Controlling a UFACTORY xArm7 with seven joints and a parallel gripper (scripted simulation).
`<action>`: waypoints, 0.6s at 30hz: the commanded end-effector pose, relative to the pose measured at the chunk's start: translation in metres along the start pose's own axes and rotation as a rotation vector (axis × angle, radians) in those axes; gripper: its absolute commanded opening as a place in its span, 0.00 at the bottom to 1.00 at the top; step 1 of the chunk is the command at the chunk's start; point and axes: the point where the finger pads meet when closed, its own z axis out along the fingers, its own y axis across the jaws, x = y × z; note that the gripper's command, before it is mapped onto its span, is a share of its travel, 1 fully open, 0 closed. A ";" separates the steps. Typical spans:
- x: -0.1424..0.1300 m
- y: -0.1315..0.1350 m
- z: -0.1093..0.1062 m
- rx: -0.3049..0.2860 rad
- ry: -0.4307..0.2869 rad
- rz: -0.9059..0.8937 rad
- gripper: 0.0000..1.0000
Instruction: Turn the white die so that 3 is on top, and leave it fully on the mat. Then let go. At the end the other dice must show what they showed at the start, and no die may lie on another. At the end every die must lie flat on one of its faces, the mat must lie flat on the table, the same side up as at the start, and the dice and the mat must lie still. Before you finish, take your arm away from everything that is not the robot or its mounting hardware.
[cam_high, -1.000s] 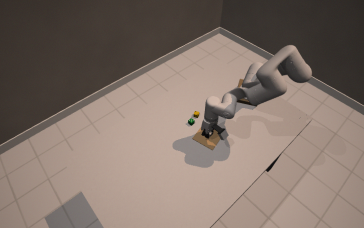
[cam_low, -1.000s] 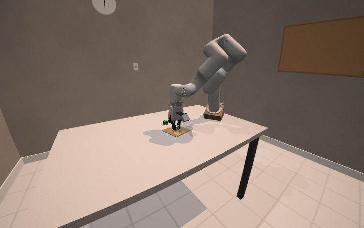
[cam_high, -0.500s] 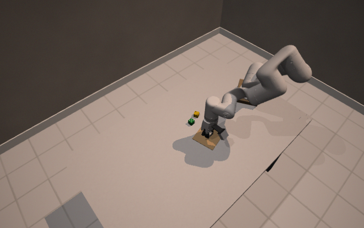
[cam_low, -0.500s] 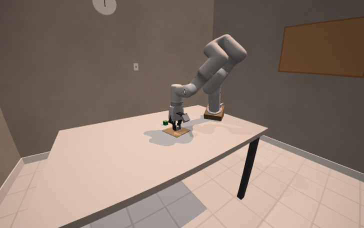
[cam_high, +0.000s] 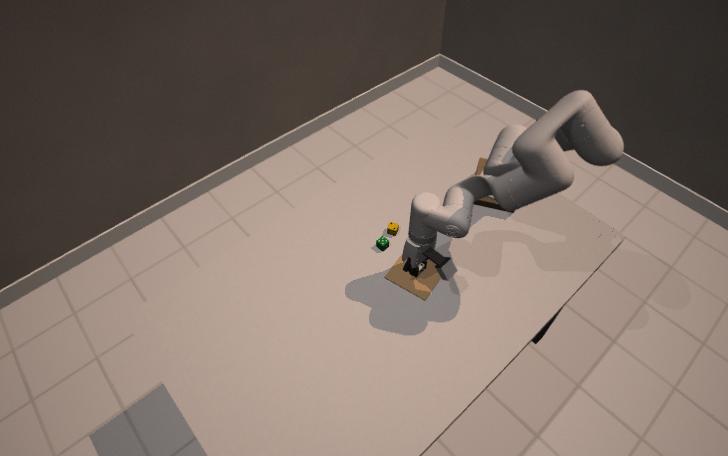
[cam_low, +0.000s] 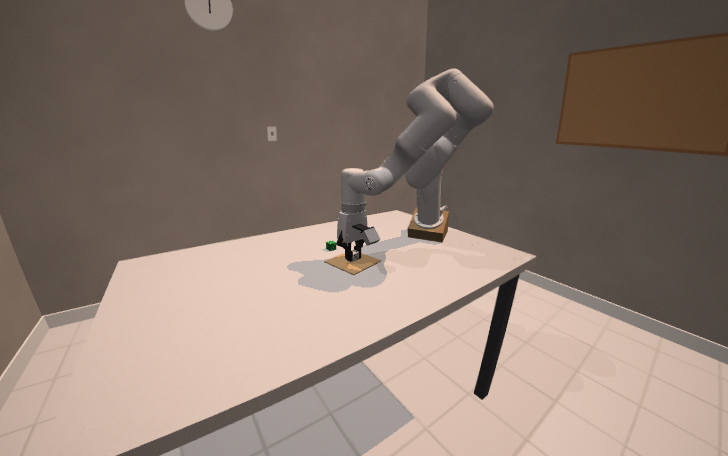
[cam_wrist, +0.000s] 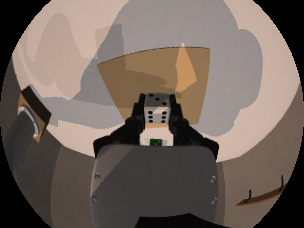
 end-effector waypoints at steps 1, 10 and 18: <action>0.000 0.001 -0.001 -0.002 -0.001 0.001 0.27; 0.000 0.003 -0.001 -0.002 -0.001 0.001 0.27; 0.000 0.003 -0.001 -0.002 -0.001 0.001 0.27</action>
